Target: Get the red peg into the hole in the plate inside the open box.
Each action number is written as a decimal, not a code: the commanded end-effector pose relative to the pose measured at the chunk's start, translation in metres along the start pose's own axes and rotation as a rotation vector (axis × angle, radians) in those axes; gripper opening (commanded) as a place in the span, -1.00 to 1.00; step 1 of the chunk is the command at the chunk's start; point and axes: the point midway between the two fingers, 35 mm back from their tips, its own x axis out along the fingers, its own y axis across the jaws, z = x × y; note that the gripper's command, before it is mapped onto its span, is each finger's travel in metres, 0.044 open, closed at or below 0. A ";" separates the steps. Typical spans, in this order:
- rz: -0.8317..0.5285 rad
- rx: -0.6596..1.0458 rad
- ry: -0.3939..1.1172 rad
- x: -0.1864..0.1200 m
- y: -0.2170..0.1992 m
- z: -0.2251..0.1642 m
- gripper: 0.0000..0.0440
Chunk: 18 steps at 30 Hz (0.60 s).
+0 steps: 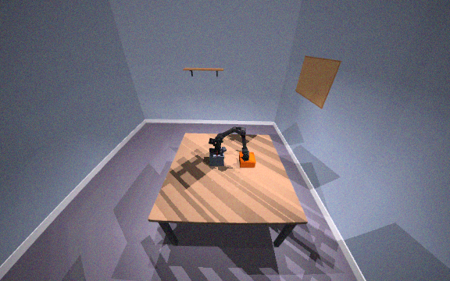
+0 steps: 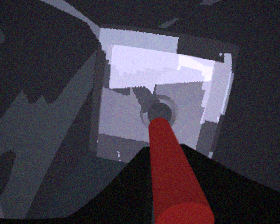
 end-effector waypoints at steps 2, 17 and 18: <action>-0.011 -0.017 0.005 0.010 -0.001 0.001 -1.00; -0.040 -0.051 0.076 0.015 0.002 -0.001 -0.40; -0.034 -0.048 0.088 0.013 0.004 0.000 -0.38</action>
